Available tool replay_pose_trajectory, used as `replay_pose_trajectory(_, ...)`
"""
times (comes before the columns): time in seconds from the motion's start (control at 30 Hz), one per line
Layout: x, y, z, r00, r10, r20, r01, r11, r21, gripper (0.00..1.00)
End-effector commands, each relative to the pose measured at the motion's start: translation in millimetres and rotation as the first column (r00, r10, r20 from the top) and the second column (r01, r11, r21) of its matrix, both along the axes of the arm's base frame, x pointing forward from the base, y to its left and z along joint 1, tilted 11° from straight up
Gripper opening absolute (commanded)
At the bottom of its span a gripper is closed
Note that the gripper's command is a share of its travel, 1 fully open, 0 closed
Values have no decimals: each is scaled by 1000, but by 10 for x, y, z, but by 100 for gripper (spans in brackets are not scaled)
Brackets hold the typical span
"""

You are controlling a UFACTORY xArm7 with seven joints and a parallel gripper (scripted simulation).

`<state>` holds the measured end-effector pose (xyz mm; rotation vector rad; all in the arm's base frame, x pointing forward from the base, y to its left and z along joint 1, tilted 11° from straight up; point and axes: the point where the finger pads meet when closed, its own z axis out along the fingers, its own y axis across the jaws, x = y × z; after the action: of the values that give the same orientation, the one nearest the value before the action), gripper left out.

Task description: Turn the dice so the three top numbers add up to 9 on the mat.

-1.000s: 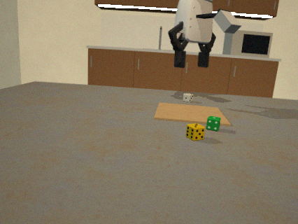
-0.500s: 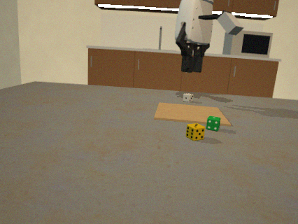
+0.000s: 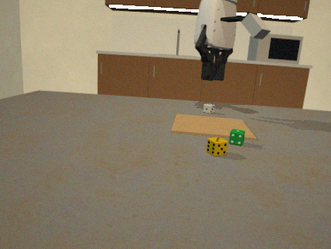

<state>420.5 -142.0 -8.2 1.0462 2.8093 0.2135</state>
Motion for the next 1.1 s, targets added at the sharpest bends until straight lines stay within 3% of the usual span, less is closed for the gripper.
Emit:
replay_pose_trajectory(0.0, 10, -8, 11, 1000, -1, 3, 1, 1000, -1, 36)
replay_pose_trajectory(1.07, 35, 3, -123, 1000, -1, 3, 1, 1000, -1, 36)
